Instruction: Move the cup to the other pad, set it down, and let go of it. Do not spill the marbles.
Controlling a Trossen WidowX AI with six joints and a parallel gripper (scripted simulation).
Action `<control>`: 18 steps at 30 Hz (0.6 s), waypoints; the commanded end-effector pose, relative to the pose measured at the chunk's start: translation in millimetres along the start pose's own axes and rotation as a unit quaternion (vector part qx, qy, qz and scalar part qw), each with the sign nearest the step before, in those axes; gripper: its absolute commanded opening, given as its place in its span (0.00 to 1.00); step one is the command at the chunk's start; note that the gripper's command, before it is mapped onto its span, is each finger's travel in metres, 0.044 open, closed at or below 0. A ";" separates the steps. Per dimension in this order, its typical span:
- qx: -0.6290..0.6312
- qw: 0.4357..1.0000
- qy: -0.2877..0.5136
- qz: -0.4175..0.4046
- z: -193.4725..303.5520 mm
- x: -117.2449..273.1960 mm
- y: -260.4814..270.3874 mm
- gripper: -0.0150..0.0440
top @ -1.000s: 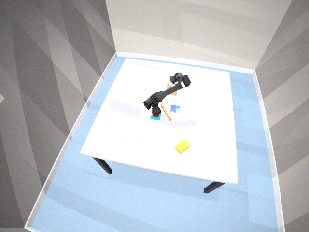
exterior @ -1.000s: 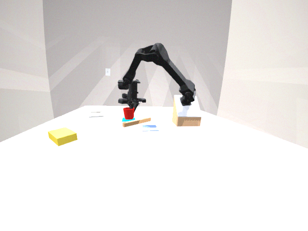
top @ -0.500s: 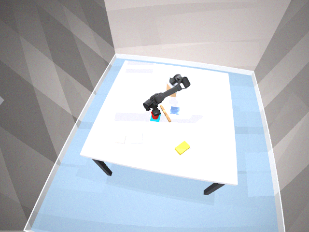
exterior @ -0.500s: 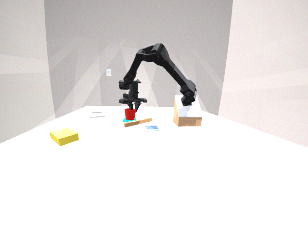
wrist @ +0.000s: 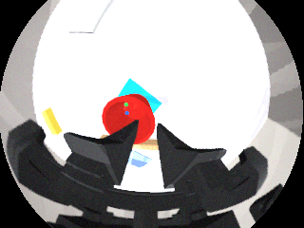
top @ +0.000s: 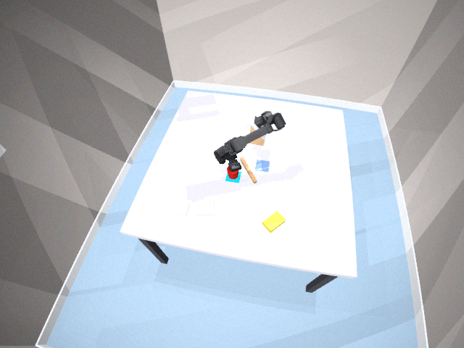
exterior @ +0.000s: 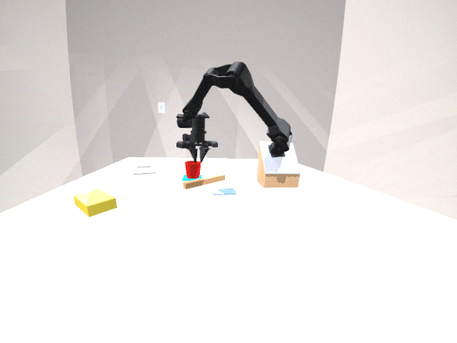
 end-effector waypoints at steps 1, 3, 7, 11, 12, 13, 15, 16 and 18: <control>0.001 1.000 -0.001 0.001 -0.6 7.4 0.1 0.47; 0.001 1.000 -0.001 0.001 -0.6 10.9 0.1 0.47; 0.001 1.000 -0.001 0.001 -0.6 18.0 0.1 0.47; 0.001 1.000 -0.001 0.001 -0.3 25.2 0.1 0.47; 0.001 1.000 0.000 0.001 -0.2 26.7 0.1 0.47; 0.001 1.000 0.000 0.001 -0.1 27.6 0.2 0.47; -0.001 1.000 0.000 -0.001 0.0 22.9 0.1 0.56; -0.001 1.000 0.000 -0.001 0.0 22.9 0.1 0.60; -0.001 1.000 0.000 -0.001 0.0 22.9 0.1 0.69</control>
Point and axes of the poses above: the point midway between the two fingers, 35 mm back from their tips, its own x axis back along the fingers, its own y axis across the jaws, z = x × y, the point moved 2 cm from there along x, back along the fingers, and after that the axes turned 7 degrees about x, right-handed, at the moved point
